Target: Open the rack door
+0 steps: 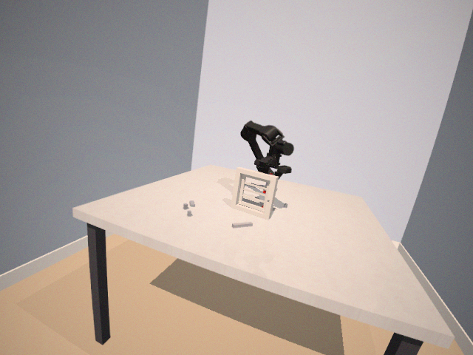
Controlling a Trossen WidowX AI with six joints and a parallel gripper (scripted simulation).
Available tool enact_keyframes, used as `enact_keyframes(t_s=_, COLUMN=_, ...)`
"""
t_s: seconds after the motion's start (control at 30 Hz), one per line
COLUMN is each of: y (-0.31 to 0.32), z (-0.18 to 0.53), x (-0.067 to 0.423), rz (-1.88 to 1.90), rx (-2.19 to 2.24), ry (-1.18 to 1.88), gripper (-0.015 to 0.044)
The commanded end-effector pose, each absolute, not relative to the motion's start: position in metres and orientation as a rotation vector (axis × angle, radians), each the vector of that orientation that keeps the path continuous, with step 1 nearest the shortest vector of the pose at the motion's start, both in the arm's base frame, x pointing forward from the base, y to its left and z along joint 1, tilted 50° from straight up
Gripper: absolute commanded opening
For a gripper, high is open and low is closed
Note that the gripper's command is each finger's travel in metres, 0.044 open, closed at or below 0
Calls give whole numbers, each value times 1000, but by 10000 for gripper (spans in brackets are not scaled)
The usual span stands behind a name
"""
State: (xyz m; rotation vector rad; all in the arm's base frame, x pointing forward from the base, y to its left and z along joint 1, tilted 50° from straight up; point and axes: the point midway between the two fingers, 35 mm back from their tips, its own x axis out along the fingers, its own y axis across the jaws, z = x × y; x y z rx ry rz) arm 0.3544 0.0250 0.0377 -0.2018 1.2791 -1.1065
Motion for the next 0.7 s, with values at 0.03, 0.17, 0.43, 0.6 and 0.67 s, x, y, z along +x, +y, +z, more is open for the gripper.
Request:
enact_keyframes(t_s=0.03, y=24, z=38, x=355, rz=-1262, rx=-5, ry=1113, gripper=284)
enact_keyframes(t_s=0.17, y=24, z=38, x=355, rz=-1368, rx=143, ry=984, gripper=284)
enact_keyframes(t_s=0.43, y=24, z=38, x=355, rz=-1551, rx=440, ry=703, gripper=284)
enact_keyframes(t_s=0.6, y=24, z=38, x=355, rz=-1645, rx=624, ry=512, gripper=284)
enact_keyframes(t_s=0.67, y=24, z=38, x=355, rz=-1678, rx=697, ry=432, gripper=284)
